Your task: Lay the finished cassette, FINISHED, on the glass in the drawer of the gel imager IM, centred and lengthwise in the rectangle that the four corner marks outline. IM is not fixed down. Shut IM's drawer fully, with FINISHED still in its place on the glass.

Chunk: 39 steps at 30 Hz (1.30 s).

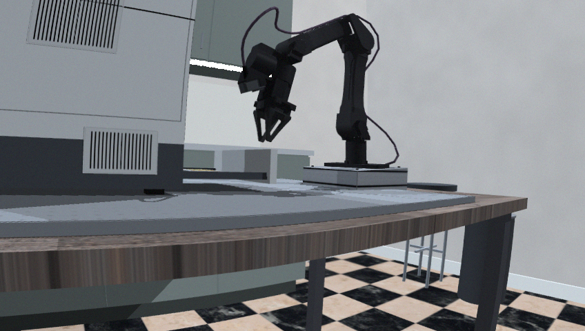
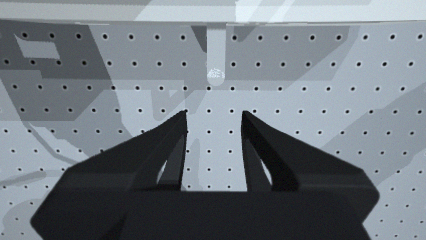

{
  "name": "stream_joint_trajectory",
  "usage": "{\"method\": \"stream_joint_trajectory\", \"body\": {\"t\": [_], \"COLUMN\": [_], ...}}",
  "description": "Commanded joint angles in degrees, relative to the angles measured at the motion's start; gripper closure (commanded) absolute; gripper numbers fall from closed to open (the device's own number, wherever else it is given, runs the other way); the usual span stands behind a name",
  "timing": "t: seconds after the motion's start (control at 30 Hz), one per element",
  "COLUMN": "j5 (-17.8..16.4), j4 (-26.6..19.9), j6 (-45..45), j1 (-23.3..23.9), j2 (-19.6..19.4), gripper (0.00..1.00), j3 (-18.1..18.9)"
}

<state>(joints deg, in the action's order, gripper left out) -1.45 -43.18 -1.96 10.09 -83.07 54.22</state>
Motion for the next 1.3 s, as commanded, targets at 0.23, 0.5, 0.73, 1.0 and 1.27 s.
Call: {"method": "stream_joint_trajectory", "body": {"t": [0.23,0.5,0.73,1.0,1.27], "j5": [-0.4,-0.3,-0.3,-0.2,-0.1], "j4": [3.0,5.0,7.1,9.1,11.6], "j6": [-0.2,-0.1,0.1,0.2,0.4], "j1": [0.5,0.3,0.0,-0.2,-0.4], "j2": [-1.6,-1.9,-4.0,-5.3,-7.0], "gripper": [0.65,0.65,0.65,0.65,0.65], "j3": [-1.4,-2.1,-3.1,-3.5,-4.3]}}
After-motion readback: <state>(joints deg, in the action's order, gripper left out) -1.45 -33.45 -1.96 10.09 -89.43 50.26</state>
